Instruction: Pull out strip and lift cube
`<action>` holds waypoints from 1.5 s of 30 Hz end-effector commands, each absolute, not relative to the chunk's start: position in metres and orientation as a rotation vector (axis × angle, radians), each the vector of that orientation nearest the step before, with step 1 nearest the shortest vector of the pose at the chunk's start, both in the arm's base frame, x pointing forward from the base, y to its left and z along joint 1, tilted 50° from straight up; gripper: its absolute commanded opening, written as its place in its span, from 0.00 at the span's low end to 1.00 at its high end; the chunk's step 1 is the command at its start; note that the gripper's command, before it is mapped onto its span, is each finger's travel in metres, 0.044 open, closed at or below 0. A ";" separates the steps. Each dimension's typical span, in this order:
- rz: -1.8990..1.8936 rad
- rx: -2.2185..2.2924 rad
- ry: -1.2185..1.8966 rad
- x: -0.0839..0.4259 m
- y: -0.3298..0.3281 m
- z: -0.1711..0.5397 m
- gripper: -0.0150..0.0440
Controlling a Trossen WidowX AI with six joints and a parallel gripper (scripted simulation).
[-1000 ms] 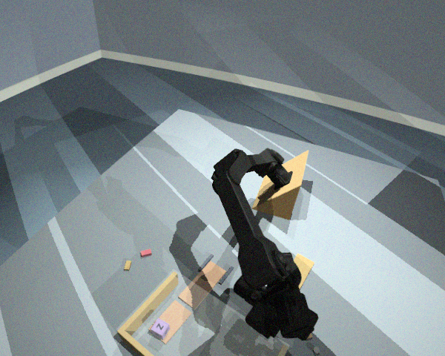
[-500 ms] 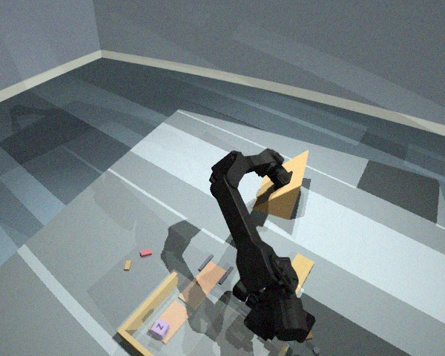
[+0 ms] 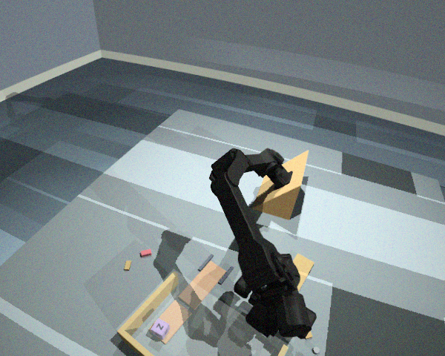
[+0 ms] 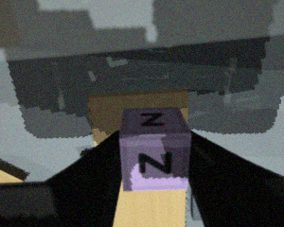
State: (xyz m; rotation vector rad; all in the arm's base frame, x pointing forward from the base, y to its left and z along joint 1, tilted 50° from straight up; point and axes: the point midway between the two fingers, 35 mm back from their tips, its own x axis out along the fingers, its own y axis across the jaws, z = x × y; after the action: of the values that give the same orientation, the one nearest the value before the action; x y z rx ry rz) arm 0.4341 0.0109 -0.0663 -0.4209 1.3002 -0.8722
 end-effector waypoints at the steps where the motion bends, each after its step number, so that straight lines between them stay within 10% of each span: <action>1: -0.866 -0.416 1.296 0.425 0.019 -0.057 0.25; 45: -0.863 -0.425 1.302 0.301 0.035 -0.025 0.25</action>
State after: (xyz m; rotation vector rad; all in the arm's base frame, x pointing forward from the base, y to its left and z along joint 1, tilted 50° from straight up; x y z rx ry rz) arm 0.3013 0.0282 -0.0321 -0.4378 1.3113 -0.8673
